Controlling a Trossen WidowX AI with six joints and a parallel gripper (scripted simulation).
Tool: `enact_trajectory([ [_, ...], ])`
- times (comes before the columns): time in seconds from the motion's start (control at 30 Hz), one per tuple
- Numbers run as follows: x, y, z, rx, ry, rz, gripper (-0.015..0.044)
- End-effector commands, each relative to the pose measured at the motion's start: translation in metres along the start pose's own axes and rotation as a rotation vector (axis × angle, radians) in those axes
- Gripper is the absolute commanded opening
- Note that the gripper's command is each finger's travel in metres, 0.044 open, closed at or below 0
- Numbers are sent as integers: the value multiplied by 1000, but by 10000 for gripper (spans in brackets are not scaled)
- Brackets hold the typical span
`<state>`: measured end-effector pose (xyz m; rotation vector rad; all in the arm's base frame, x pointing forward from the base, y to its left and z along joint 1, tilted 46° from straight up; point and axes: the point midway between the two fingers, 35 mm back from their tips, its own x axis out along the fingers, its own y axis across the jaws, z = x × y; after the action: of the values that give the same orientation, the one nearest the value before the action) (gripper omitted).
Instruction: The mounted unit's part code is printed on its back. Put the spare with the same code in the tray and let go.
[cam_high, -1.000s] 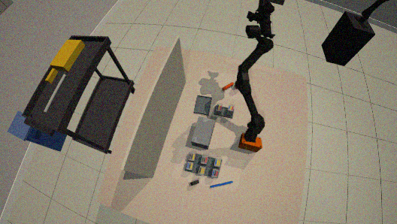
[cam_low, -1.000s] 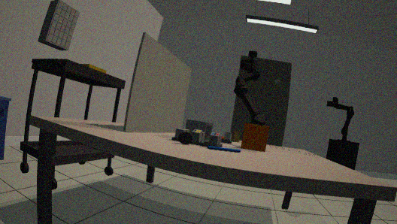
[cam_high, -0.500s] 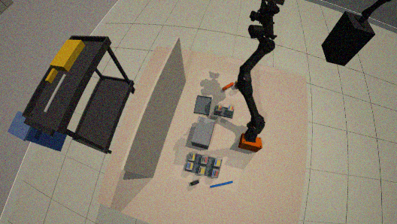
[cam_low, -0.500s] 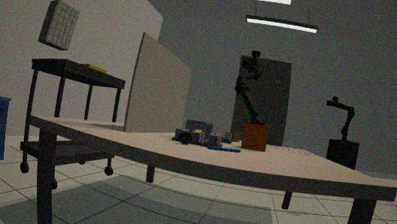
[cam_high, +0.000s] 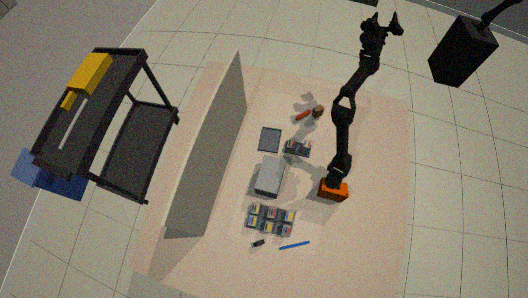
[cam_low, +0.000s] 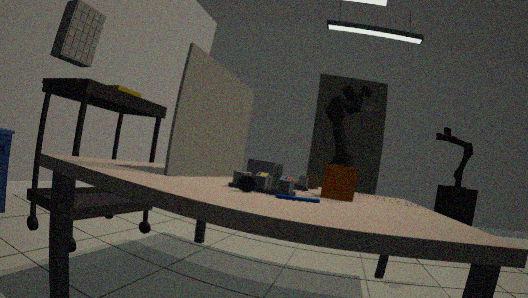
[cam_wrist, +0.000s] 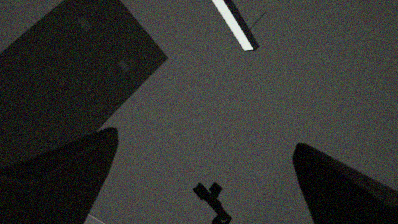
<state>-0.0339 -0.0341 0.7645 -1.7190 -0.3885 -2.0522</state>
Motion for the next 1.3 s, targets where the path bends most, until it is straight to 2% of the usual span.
enact_trajectory([
  [0.0, 0, 28, -59, 170, 163, 54, 440],
  [0.3, -21, 122, -133, 463, 449, 222, 440],
  [0.6, -75, 244, -152, 690, 708, 472, 440],
  [0.9, -150, 351, -114, 827, 909, 769, 440],
  [1.27, -259, 433, -19, 878, 1063, 1175, 440],
])
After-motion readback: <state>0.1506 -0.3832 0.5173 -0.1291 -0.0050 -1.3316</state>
